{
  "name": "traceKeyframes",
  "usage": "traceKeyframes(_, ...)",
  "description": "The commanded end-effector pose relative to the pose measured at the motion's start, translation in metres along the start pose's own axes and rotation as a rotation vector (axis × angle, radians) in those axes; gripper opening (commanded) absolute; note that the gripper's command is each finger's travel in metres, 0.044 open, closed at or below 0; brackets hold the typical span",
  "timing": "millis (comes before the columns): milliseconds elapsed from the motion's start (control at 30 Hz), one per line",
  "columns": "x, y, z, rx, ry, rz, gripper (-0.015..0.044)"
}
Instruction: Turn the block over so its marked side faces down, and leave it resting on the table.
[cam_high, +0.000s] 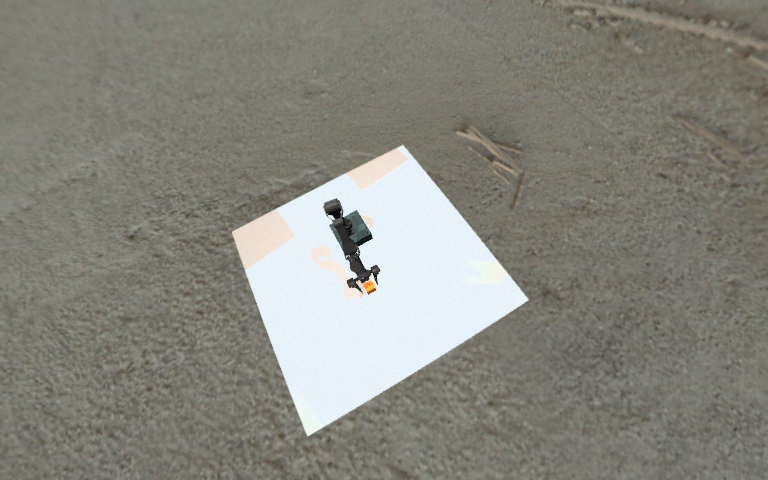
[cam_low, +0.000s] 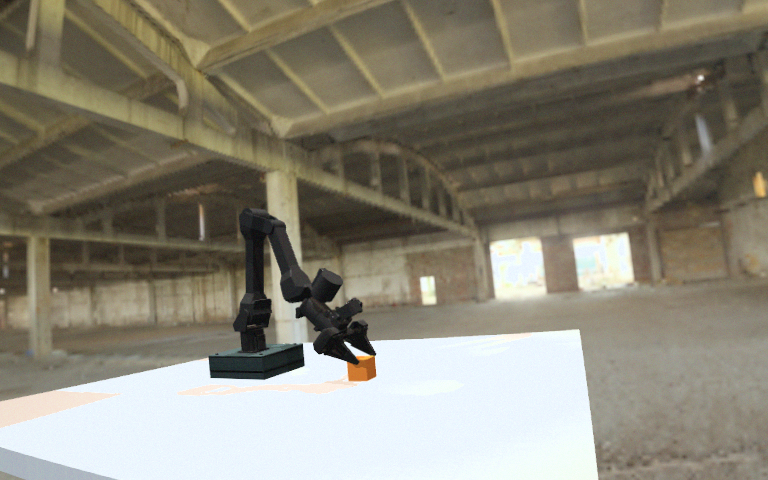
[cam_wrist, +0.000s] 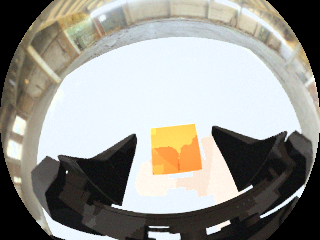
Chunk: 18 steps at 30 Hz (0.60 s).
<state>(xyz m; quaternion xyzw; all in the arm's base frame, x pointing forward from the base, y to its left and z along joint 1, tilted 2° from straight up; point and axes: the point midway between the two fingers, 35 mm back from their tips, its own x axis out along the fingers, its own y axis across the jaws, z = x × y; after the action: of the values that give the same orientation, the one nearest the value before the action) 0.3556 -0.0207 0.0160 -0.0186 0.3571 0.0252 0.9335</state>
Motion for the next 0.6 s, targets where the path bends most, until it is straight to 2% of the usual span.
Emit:
traceKeyframes(0, -0.033, 0.002, 0.018, -0.016, 0.151, -0.007, 0.0440)
traceKeyframes(133, -0.059, 0.004, 0.022, -0.020, 0.240, -0.007, 0.0440)
traceKeyframes(367, -0.059, 0.004, 0.023, -0.020, 0.246, -0.007, 0.0440)
traceKeyframes(567, -0.051, 0.002, 0.040, -0.010, 0.433, -0.005, 0.0440)
